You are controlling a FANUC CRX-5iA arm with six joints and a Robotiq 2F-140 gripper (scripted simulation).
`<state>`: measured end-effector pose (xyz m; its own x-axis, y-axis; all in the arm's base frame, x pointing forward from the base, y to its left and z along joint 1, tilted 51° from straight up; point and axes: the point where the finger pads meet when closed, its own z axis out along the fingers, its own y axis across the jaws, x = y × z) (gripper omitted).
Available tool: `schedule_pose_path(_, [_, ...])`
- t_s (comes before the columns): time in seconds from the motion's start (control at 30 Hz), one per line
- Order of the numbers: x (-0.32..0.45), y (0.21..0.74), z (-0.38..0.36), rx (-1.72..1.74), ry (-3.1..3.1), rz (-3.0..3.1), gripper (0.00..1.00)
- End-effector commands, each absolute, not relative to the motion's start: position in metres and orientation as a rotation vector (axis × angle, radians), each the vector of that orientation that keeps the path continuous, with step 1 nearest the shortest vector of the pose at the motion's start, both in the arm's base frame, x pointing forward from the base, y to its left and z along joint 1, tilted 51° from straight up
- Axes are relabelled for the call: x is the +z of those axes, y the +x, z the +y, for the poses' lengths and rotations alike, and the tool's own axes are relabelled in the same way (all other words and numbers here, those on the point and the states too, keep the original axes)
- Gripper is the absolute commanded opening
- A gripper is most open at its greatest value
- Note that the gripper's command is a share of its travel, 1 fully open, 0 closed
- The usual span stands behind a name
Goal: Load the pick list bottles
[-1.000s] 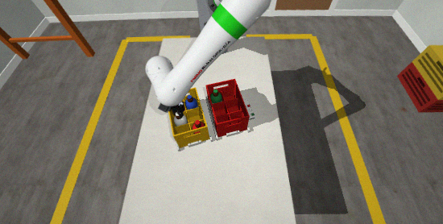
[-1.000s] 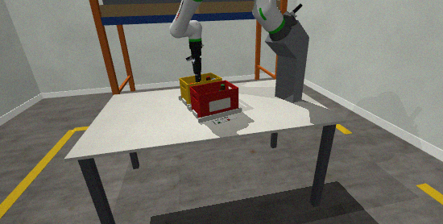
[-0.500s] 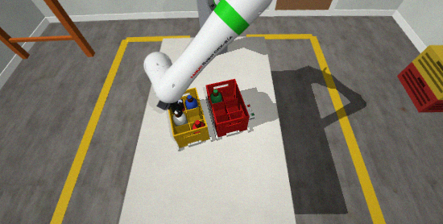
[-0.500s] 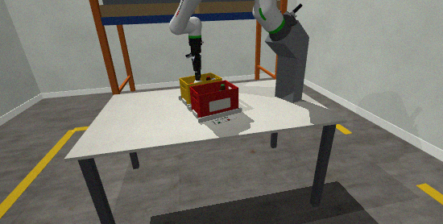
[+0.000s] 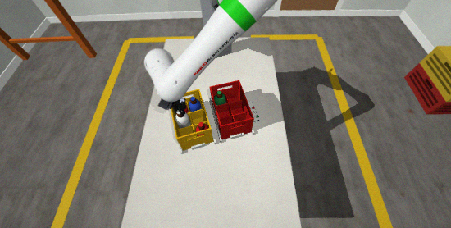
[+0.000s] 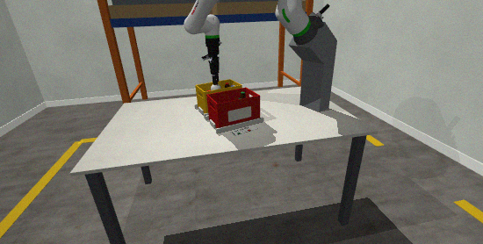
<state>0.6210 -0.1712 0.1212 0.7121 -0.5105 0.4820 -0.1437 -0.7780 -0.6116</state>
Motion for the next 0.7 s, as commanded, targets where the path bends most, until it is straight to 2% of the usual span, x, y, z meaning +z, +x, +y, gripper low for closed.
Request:
schedule_pose_path(0.0, [0.125,0.618,-0.174,-0.891,-2.371,0.498,0.10])
schedule_pose_path(0.67, [0.144,0.597,-0.185,-0.891,-2.371,0.498,0.10])
